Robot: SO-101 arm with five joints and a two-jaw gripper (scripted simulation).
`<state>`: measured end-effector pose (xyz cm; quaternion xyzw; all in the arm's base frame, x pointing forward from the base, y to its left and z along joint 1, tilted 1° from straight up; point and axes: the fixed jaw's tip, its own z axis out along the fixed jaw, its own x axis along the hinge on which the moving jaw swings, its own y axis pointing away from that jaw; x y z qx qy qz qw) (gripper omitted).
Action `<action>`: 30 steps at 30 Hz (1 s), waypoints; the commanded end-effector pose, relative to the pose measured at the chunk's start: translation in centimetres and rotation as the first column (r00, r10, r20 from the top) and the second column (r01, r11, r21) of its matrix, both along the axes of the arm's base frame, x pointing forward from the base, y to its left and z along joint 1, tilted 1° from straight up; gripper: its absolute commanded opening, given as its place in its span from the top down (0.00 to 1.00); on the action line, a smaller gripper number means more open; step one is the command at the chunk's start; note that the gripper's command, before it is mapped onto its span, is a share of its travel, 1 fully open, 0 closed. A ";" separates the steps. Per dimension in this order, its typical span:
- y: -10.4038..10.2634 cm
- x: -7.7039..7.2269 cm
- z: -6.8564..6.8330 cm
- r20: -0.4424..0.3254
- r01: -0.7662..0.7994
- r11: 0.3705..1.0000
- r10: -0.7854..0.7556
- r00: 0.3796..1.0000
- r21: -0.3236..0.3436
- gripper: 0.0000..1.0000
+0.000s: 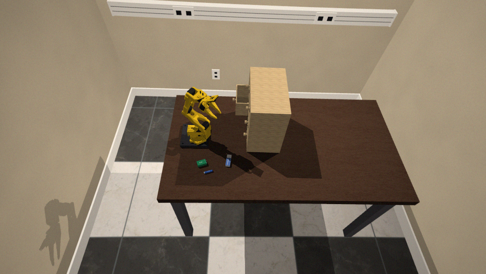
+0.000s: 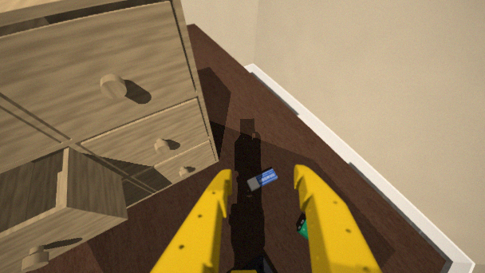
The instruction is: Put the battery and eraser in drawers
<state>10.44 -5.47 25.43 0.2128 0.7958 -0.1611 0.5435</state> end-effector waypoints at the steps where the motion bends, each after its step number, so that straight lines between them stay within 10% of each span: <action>1: -0.9 -0.4 0.0 -0.005 0.088 0.996 -0.088 0.996 0.009 0.81; 30: -5.9 -7.1 0.0 -0.005 0.720 0.693 -0.720 0.694 0.009 0.81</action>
